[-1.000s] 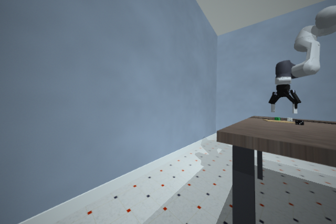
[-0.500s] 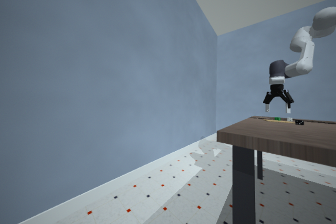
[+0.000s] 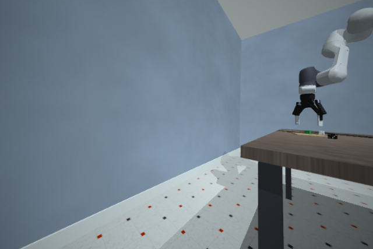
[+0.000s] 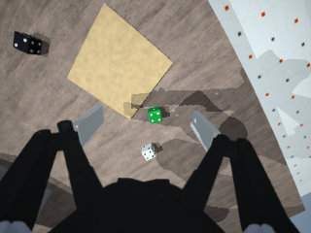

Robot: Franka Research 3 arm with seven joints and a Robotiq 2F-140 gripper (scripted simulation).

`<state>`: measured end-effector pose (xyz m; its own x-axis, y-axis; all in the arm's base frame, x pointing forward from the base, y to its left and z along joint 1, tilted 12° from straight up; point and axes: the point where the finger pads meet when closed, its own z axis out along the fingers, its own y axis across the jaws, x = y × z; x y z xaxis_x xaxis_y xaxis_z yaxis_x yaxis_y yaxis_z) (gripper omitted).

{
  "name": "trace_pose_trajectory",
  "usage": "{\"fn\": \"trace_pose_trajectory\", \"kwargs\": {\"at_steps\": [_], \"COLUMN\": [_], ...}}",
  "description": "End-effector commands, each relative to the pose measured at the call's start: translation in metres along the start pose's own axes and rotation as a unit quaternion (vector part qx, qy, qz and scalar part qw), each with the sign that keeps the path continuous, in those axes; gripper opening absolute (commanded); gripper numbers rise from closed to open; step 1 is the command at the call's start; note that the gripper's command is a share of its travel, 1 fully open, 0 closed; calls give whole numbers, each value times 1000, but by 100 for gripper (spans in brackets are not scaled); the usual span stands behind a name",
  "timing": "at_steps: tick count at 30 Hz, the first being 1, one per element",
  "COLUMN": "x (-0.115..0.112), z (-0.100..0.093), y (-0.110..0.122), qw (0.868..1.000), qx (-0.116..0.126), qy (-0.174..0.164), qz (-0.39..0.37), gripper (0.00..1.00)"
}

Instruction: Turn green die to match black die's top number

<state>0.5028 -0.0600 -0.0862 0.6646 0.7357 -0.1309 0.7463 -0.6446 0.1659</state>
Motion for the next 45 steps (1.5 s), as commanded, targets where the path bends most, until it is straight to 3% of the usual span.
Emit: {"fn": "trace_pose_trajectory", "kwargs": {"at_steps": [1, 28, 38, 45], "x": [1, 3, 20, 46], "z": [0, 0, 0, 0], "y": [-1, -6, -38, -88], "qw": [1000, 1000, 1000, 1000], "qx": [1, 1, 1, 1], "qy": [-1, -1, -1, -1], "qz": [3, 3, 3, 3], "gripper": [100, 100, 100, 100]}}
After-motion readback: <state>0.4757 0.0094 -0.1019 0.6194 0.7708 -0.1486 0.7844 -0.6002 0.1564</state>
